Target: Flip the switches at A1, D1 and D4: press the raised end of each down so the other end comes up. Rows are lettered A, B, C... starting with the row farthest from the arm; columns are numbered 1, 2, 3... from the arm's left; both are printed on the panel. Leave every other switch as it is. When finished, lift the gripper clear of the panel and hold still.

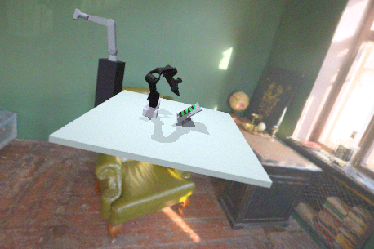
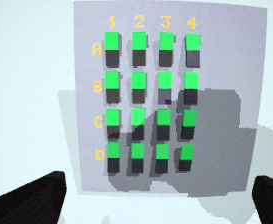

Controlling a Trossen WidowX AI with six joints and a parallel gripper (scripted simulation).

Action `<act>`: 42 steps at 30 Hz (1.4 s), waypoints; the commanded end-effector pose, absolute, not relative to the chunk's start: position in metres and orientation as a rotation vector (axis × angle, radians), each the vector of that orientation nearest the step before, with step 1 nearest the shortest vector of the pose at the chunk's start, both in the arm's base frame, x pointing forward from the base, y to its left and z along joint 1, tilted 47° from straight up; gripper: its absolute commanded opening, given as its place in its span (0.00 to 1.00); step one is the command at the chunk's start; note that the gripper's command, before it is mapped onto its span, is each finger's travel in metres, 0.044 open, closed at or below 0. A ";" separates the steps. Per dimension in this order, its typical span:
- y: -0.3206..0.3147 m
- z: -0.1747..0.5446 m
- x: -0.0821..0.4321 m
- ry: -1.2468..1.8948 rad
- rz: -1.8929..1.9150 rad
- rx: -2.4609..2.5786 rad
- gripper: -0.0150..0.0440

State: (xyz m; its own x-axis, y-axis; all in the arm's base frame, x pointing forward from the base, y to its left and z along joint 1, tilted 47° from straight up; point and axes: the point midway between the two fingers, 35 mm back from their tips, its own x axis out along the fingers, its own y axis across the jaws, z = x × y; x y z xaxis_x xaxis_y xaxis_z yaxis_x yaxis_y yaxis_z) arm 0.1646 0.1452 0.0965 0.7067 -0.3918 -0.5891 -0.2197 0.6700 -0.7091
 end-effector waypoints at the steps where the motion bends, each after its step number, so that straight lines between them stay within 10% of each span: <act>1: 0.147 0.095 0.167 0.806 -0.109 -0.854 0.89; 15: 0.176 0.038 0.268 0.817 -0.106 -0.861 0.26; 42: 0.158 0.012 0.301 0.839 -0.119 -0.861 0.25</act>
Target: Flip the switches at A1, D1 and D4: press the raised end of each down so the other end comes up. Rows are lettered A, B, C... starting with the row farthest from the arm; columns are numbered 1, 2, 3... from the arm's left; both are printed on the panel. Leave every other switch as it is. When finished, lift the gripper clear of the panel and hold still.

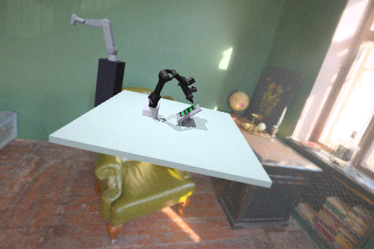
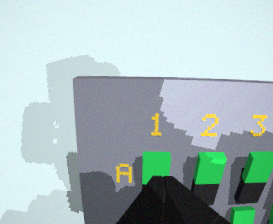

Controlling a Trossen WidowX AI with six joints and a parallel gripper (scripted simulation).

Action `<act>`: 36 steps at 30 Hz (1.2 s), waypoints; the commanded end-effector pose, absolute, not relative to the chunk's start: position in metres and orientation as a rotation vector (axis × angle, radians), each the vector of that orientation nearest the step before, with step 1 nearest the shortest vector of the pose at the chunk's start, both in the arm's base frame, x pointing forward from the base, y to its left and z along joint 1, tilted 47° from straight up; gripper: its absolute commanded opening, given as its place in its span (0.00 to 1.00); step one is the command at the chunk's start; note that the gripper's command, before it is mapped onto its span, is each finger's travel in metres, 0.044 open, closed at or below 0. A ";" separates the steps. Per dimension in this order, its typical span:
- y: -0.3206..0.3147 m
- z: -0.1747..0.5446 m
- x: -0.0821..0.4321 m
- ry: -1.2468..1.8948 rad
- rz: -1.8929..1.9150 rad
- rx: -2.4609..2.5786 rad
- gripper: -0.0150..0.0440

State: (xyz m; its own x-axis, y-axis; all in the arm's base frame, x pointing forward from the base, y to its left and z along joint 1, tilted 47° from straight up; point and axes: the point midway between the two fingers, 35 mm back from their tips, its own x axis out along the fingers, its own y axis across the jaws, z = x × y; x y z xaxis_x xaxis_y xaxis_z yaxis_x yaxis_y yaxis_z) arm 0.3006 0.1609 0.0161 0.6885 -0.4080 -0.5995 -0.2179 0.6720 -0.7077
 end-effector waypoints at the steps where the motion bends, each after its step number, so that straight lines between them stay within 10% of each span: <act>1: 0.157 0.011 0.302 0.839 -0.119 -0.861 0.25; 36: 0.153 0.004 0.310 0.839 -0.119 -0.861 0.25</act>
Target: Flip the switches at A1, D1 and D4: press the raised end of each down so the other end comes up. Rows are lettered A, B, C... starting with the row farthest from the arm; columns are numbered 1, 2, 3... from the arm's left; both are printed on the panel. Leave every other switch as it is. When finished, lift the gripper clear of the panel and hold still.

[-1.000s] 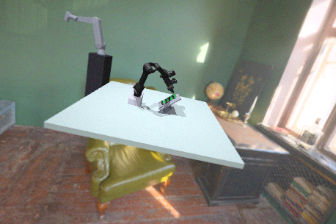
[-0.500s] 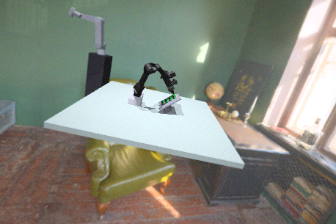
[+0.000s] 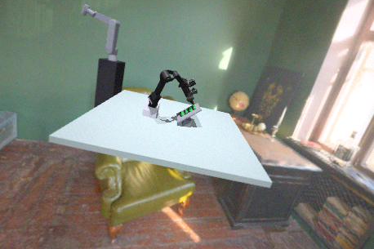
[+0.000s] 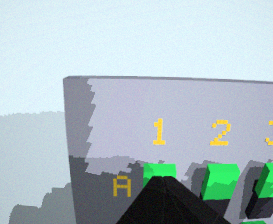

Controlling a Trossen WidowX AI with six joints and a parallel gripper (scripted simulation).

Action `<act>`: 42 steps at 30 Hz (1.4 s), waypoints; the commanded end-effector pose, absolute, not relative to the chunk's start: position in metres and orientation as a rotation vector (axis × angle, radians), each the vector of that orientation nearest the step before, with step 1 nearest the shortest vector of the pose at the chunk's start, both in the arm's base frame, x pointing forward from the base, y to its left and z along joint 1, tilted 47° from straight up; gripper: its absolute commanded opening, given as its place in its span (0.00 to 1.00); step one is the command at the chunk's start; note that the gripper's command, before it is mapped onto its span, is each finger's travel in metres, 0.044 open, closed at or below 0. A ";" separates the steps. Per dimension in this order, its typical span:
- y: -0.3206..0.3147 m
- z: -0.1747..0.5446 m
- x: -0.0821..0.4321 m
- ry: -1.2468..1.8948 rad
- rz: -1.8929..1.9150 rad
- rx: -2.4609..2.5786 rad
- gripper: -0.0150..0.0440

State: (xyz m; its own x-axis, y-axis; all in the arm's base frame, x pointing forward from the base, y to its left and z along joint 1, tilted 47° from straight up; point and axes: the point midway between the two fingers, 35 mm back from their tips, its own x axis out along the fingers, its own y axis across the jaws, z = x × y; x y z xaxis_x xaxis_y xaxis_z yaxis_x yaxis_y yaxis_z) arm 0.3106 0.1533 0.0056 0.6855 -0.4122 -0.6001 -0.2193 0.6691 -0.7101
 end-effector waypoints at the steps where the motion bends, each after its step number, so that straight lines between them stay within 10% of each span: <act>1: 0.153 0.004 0.310 0.839 -0.119 -0.861 0.25; 42: 0.151 0.001 0.314 0.839 -0.119 -0.861 0.25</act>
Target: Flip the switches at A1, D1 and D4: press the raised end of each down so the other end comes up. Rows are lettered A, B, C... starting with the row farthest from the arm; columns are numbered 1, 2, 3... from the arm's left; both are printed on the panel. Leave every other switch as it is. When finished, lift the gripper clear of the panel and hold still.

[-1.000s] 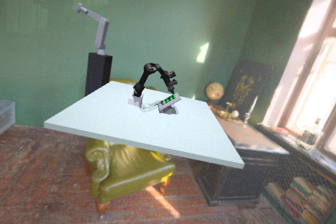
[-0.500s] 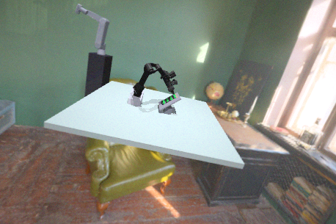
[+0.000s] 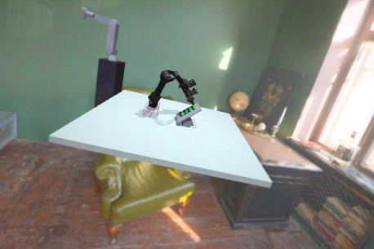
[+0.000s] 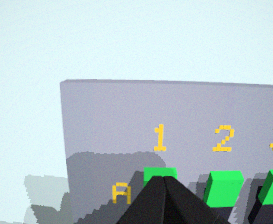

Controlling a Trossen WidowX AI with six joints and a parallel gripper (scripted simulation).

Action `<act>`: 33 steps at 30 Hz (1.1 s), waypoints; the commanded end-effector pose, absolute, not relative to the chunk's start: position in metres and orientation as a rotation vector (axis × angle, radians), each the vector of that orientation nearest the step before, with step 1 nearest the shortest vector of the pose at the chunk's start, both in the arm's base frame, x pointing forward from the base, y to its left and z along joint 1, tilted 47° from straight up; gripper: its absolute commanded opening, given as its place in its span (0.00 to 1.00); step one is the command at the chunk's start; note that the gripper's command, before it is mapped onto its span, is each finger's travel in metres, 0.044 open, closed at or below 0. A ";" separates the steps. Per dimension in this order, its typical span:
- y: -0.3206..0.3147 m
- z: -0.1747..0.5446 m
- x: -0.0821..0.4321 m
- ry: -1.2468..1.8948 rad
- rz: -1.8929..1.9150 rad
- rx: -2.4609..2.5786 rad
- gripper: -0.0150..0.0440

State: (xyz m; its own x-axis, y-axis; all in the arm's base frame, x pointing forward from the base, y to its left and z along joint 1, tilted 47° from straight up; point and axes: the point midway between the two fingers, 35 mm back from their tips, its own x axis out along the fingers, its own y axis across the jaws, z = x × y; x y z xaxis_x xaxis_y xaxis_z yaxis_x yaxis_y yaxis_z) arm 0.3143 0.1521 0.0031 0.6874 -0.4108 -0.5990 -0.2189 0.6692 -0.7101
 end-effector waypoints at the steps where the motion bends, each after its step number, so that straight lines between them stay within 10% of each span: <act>1: 0.150 0.001 0.314 0.839 -0.119 -0.861 0.25; 33: 0.090 -0.013 0.174 0.822 -0.105 -0.863 0.25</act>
State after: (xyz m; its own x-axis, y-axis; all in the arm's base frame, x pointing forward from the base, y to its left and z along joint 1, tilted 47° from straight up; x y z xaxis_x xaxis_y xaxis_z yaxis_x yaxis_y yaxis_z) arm 0.1950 0.1164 -0.0039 0.6936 -0.3936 -0.6033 -0.2399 0.6635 -0.7087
